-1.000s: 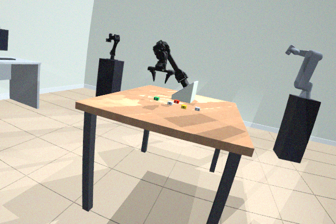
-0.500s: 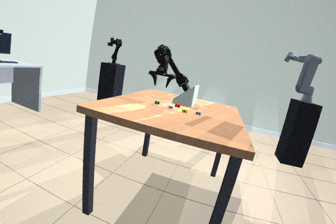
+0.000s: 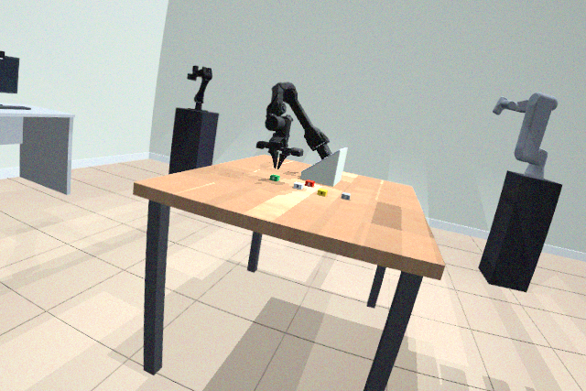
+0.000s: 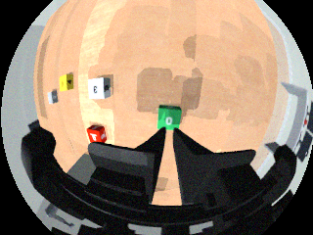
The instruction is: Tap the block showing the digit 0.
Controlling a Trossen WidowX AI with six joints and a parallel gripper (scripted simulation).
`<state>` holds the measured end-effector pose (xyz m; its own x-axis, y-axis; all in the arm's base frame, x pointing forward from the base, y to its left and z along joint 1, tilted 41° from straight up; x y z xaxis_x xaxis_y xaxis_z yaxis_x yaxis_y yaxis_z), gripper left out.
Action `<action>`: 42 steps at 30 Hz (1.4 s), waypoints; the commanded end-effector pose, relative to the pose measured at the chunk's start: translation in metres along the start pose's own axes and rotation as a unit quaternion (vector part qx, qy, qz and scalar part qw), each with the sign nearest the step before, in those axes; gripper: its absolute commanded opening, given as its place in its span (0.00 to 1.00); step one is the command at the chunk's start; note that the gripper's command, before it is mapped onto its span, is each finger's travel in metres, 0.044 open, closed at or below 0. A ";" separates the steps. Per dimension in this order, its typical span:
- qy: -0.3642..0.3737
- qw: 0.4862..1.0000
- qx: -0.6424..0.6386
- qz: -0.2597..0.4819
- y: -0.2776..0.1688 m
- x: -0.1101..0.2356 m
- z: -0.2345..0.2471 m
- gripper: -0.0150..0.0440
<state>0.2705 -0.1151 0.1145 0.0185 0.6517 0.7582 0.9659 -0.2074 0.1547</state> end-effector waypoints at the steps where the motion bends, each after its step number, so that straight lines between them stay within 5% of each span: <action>1: -0.002 1.000 0.003 0.000 -0.001 -0.001 0.000 0.29; 31: -0.003 1.000 0.003 0.000 -0.001 -0.031 -0.001 0.29; 39: -0.002 1.000 0.003 0.000 -0.001 -0.001 0.000 0.29; 42: 0.006 1.000 0.006 -0.003 0.003 0.003 0.012 0.42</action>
<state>0.2705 -0.1140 0.1113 0.0193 0.6510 0.7589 0.9683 -0.2014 0.1481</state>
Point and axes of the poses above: the point midway between the two fingers, 35 mm back from their tips, its own x axis back along the fingers, its own z axis across the jaws, y = z × x, the point moved 4 cm from there along x, back along the fingers, and after that the axes turned 13 degrees about -x, right-handed, at the moved point
